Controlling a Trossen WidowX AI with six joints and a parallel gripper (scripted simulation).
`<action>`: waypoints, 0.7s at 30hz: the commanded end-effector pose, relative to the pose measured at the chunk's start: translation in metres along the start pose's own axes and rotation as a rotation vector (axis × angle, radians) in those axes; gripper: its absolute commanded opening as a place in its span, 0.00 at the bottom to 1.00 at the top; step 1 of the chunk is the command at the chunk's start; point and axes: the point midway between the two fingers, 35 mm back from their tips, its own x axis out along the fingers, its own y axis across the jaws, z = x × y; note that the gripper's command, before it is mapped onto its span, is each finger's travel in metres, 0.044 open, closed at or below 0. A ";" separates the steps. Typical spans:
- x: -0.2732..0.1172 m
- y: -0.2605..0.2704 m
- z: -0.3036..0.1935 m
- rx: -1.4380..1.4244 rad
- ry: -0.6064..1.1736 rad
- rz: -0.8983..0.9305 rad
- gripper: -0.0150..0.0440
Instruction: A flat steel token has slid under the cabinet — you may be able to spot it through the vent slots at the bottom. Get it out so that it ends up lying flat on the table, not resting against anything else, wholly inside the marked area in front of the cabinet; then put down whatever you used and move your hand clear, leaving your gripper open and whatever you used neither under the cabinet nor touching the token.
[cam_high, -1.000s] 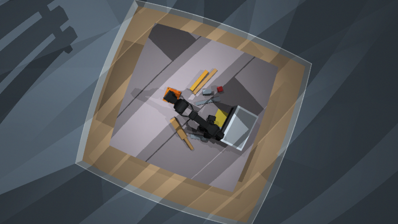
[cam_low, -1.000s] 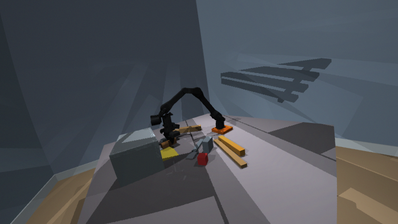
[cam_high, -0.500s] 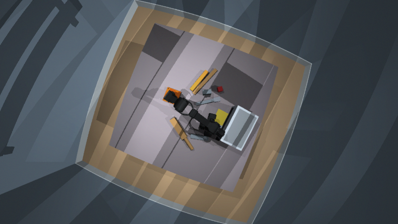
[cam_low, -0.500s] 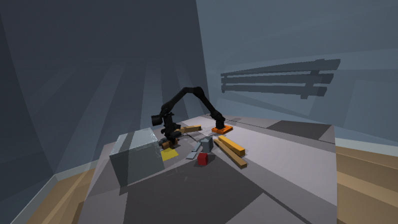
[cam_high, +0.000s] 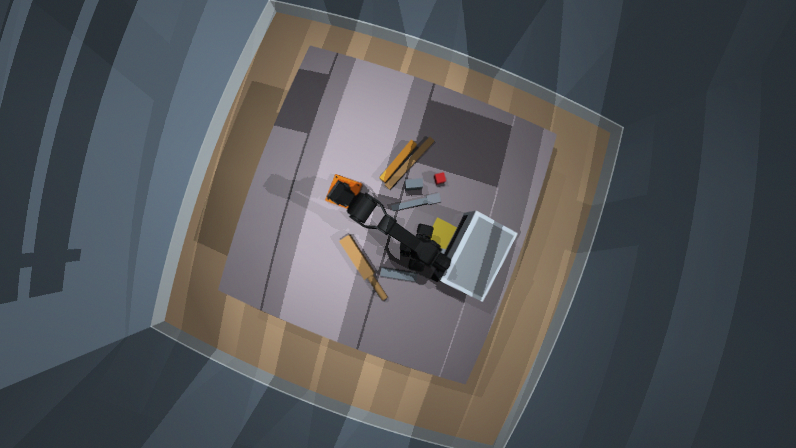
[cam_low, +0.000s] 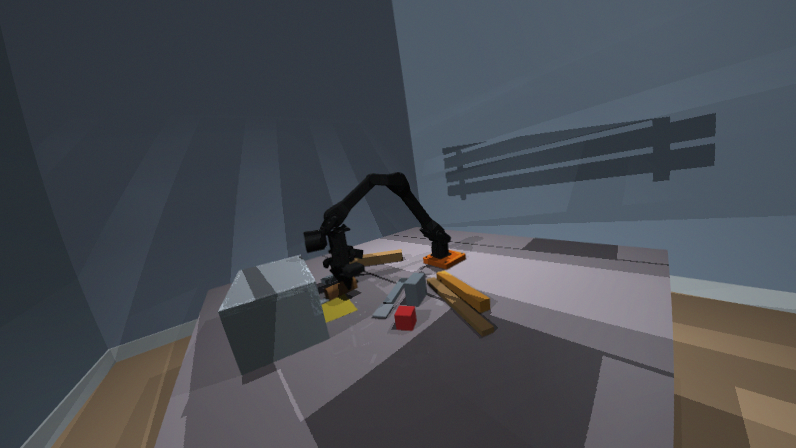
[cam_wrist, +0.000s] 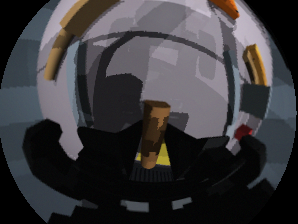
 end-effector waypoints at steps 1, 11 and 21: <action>0.001 -0.004 -0.001 -0.007 0.001 -0.009 0.25; 0.001 -0.003 0.007 -0.007 0.001 -0.009 0.25; 0.001 -0.002 0.016 -0.007 0.000 -0.009 0.25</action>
